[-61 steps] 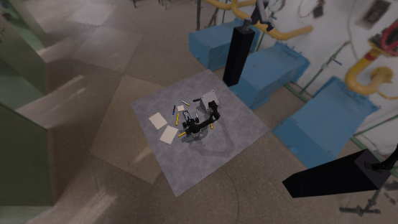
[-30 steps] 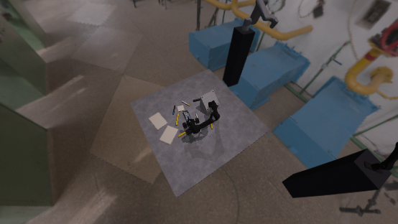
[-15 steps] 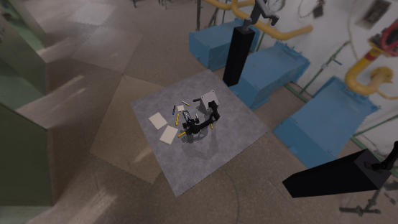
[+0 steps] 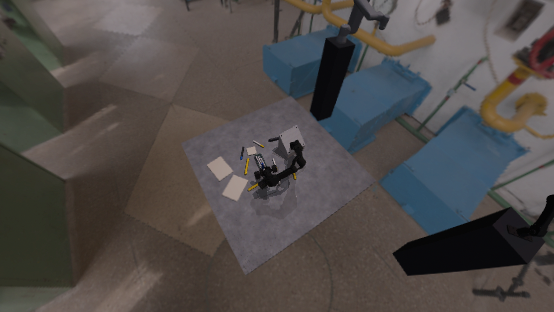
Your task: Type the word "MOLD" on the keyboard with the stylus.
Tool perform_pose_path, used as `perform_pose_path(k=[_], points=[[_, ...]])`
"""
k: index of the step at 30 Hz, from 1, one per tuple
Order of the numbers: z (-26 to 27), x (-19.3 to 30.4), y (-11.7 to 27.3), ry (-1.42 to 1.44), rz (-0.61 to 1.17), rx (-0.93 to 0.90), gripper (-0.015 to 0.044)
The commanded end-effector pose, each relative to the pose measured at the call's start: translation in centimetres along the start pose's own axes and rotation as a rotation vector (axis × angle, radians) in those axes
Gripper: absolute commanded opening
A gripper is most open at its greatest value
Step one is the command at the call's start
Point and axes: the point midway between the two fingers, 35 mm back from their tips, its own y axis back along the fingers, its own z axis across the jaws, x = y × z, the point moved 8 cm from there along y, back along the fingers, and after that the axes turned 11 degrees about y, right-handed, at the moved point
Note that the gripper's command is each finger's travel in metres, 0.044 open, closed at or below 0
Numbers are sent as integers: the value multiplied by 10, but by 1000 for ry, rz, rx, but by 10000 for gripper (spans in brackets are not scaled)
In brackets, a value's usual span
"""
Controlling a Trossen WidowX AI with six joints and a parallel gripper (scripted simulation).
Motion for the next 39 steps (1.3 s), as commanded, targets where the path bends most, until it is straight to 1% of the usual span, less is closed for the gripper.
perform_pose_path(k=[1,9,16,21,29,30,31,39], points=[[0,-1,0,-3,-5,0,81],[0,1,1,-4,-5,0,81],[6,31,19,-4,-3,1,81],[5,32,18,-17,-8,5,85],[5,32,18,-17,-8,5,31],[6,32,18,-16,-8,4,5],[7,32,18,-16,-8,4,0],[22,33,17,-2,-1,-3,0]])
